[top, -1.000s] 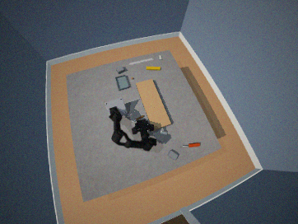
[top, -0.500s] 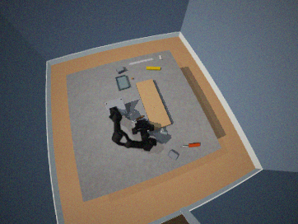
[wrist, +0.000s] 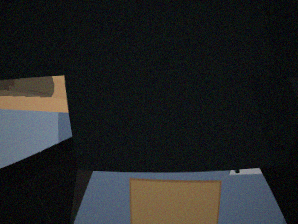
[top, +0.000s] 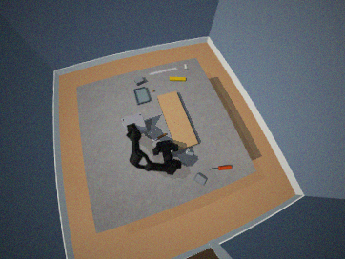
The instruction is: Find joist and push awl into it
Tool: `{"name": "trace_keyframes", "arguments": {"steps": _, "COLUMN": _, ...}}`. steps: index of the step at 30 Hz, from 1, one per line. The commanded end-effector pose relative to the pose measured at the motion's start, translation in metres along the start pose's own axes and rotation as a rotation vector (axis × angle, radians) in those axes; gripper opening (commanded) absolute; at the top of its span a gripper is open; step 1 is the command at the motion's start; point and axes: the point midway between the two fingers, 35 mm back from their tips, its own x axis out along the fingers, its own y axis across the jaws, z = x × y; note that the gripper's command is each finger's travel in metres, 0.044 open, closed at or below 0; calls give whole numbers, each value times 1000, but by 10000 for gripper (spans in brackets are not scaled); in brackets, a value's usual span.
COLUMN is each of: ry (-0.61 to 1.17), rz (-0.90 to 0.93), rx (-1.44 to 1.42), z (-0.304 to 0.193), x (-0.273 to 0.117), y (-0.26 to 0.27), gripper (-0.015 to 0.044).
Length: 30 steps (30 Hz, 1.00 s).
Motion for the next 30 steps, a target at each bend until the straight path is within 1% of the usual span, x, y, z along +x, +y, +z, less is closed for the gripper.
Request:
{"name": "trace_keyframes", "arguments": {"steps": 1, "ry": 0, "rz": 0, "rx": 0, "z": 0, "x": 0, "y": 0, "gripper": 440}}
{"name": "trace_keyframes", "arguments": {"steps": 13, "ry": 0, "rz": 0, "rx": 0, "z": 0, "x": -1, "y": 0, "gripper": 440}}
{"name": "trace_keyframes", "arguments": {"steps": 30, "ry": -1, "rz": 1, "rx": 0, "z": 0, "x": -20, "y": 0, "gripper": 440}}
